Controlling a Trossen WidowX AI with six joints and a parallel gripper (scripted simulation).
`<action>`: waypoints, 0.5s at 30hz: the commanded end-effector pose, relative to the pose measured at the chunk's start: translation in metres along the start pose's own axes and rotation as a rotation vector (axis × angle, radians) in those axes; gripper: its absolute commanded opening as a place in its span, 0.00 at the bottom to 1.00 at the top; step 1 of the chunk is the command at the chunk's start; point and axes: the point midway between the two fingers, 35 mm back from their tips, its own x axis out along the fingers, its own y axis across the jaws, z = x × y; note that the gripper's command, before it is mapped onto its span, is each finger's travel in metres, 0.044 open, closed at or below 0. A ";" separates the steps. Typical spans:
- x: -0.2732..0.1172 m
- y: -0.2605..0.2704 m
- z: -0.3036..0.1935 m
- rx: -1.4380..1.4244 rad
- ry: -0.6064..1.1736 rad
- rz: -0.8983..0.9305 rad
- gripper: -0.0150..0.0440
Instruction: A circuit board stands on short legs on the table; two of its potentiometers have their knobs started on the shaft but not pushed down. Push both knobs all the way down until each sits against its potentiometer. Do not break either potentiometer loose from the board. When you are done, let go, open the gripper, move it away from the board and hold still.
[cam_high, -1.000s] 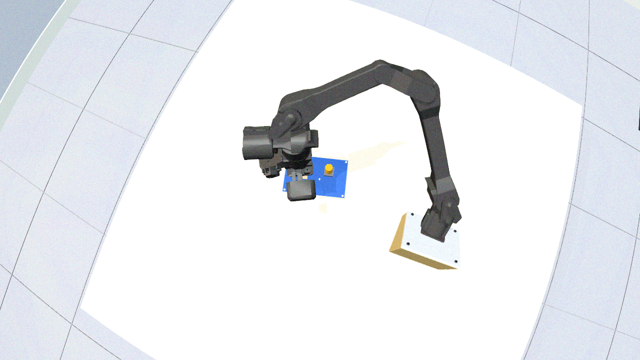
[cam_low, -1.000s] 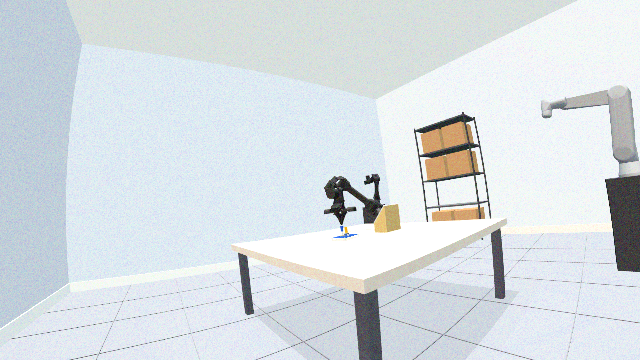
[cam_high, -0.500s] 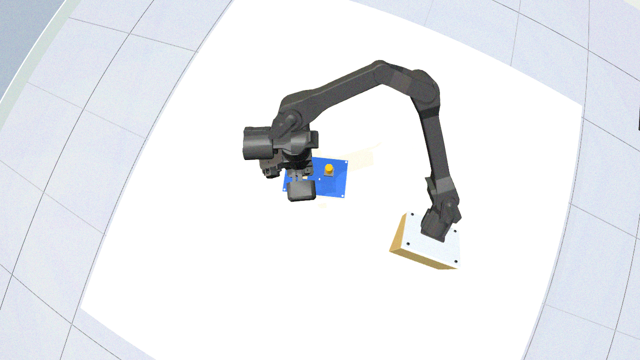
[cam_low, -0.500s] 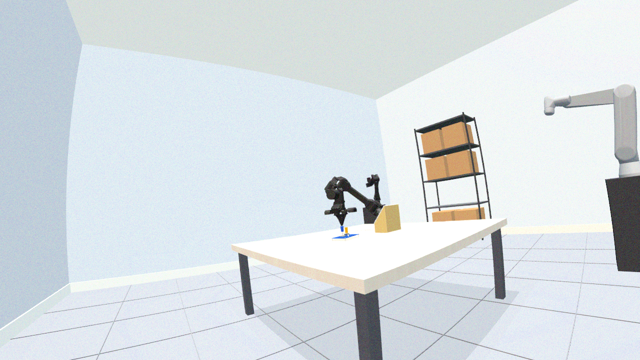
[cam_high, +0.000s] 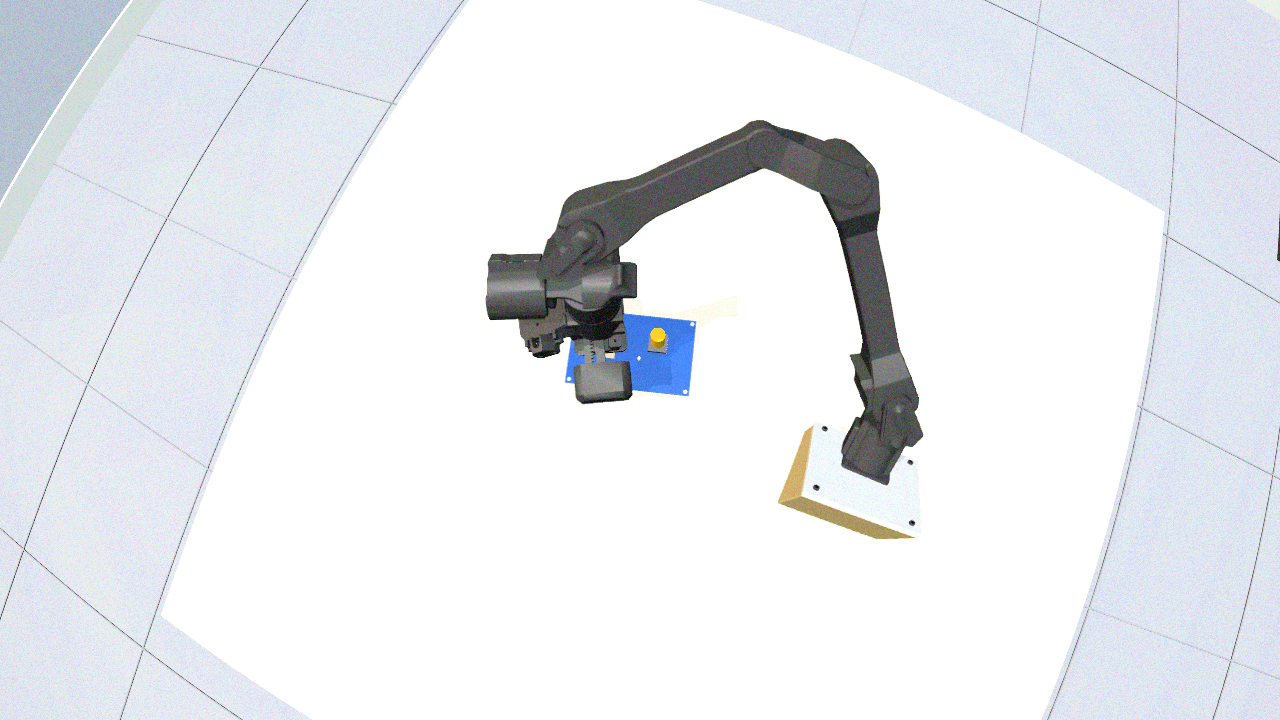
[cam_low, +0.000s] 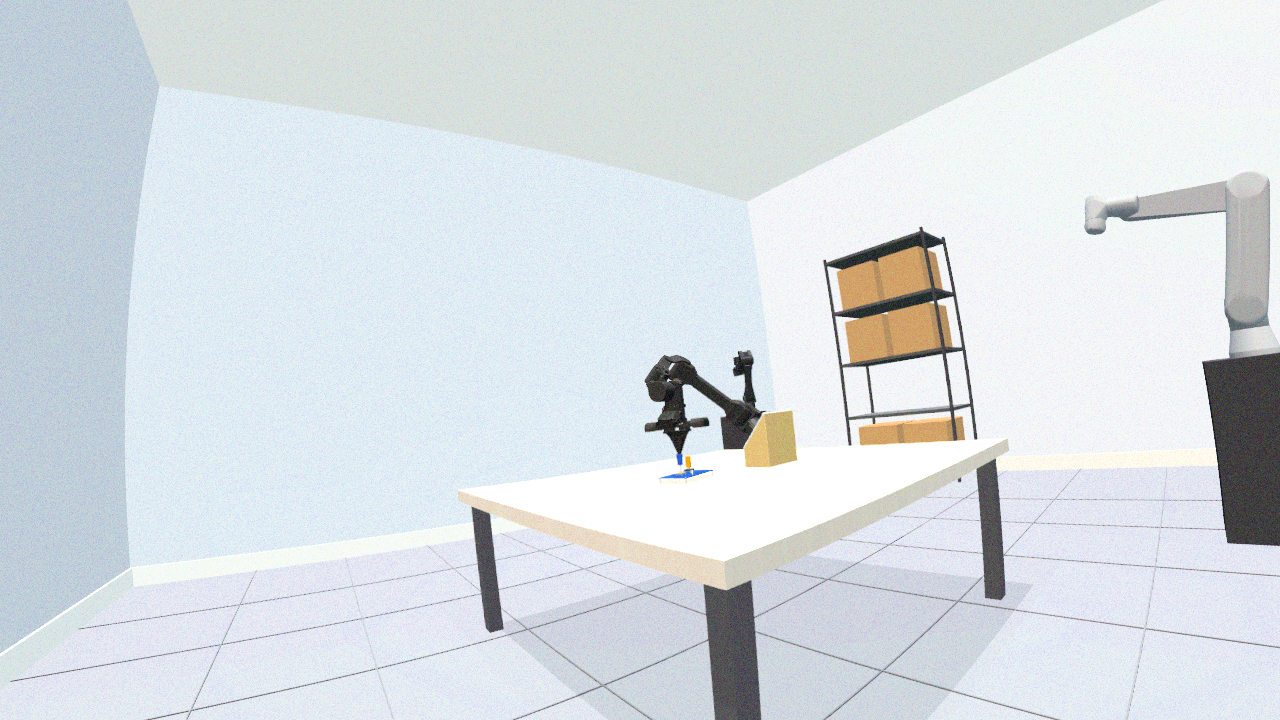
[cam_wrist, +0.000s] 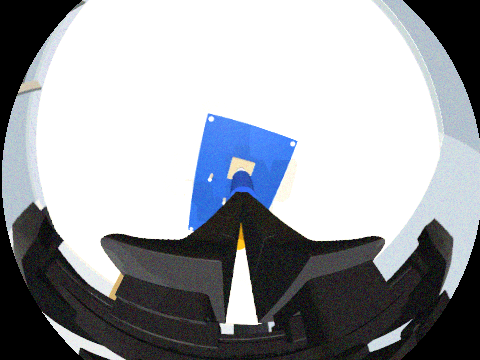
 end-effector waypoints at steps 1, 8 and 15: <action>0.000 -0.001 0.000 -0.003 0.003 -0.002 0.25; 0.000 -0.001 0.000 -0.003 0.003 -0.002 0.25; 0.002 -0.001 0.000 -0.002 0.003 -0.003 0.25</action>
